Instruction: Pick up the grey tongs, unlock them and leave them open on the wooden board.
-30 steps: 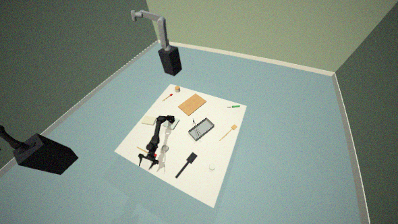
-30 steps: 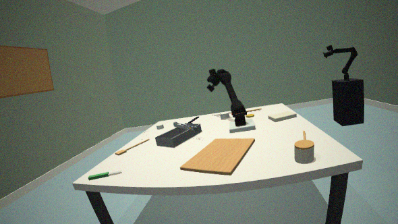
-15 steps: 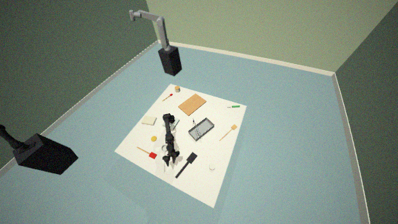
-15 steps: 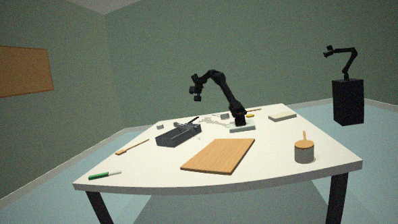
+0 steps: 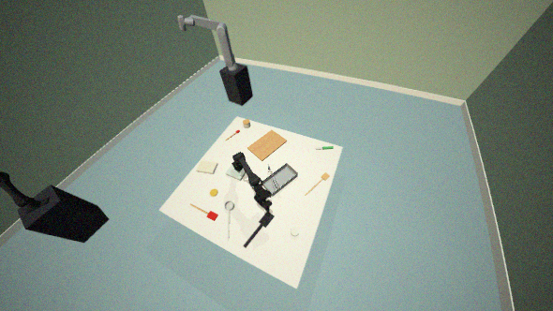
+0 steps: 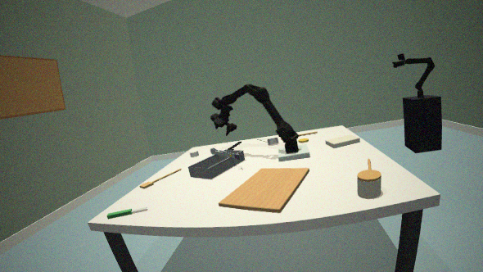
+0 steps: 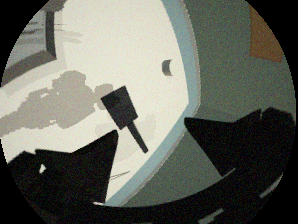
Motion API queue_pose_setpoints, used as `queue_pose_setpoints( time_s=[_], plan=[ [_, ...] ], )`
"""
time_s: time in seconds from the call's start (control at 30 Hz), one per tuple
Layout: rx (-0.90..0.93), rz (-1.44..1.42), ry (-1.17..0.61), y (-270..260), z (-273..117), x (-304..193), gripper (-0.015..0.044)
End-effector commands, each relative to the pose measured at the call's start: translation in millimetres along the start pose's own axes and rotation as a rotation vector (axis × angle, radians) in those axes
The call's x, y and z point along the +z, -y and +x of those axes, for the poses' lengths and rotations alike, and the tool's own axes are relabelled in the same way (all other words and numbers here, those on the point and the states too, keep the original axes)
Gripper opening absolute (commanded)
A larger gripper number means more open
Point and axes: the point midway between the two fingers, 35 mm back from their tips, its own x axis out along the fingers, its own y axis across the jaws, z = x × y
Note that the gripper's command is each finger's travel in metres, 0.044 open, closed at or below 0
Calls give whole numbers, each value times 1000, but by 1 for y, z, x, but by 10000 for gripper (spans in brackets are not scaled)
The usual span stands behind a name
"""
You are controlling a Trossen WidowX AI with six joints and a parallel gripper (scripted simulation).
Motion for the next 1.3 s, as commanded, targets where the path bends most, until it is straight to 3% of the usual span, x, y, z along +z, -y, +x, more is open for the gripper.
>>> queue_pose_setpoints(
  time_s=[0.0,0.23,0.53,1.27],
  plan=[
    [103,-305,124,-29,-14,66,440],
    [211,-738,294,-77,-44,156,440],
    [368,-1281,557,-155,-97,219,440],
    [372,-1296,566,-161,-100,226,440]
  ],
)
